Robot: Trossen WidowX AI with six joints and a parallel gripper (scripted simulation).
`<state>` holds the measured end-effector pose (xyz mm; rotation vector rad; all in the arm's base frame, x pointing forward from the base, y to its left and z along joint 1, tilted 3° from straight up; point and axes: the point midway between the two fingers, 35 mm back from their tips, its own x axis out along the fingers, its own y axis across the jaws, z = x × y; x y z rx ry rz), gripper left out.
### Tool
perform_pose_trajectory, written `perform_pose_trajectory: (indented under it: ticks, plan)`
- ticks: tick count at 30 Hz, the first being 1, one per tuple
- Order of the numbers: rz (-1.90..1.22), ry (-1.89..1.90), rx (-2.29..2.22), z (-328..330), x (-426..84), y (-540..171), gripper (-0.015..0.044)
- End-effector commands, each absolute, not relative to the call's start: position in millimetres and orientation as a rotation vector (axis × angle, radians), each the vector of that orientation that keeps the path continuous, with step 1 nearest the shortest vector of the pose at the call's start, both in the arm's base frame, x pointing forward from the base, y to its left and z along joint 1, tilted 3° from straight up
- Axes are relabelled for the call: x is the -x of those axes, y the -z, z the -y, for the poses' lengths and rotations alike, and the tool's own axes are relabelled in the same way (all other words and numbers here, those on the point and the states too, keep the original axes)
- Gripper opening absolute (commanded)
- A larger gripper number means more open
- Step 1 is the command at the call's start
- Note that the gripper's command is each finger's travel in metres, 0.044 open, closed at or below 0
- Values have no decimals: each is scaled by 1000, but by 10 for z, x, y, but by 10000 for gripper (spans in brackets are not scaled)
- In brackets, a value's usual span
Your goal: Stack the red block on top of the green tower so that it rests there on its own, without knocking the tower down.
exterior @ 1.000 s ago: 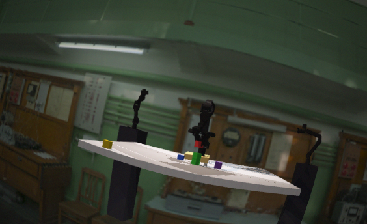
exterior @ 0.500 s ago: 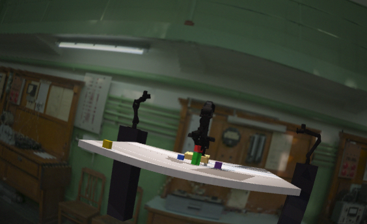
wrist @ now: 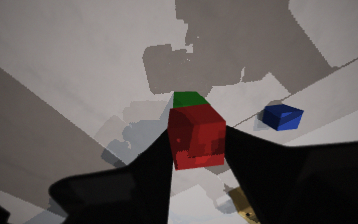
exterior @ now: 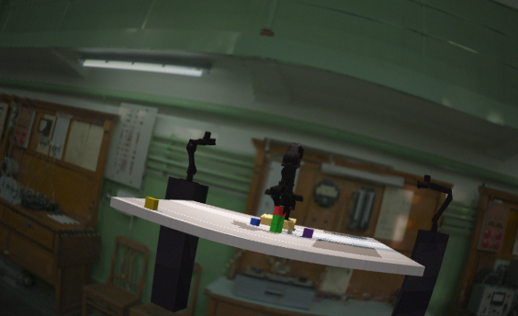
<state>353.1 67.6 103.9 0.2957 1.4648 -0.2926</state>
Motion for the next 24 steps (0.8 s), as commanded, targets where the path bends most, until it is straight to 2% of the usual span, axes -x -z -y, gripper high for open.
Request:
perform_pose_trajectory:
  ticks: [1, 24]
  plan:
    - [-1465, 301, -295, -668, -3534, -1022, 0]
    - [-1465, 301, -295, -668, -3536, -1001, 0]
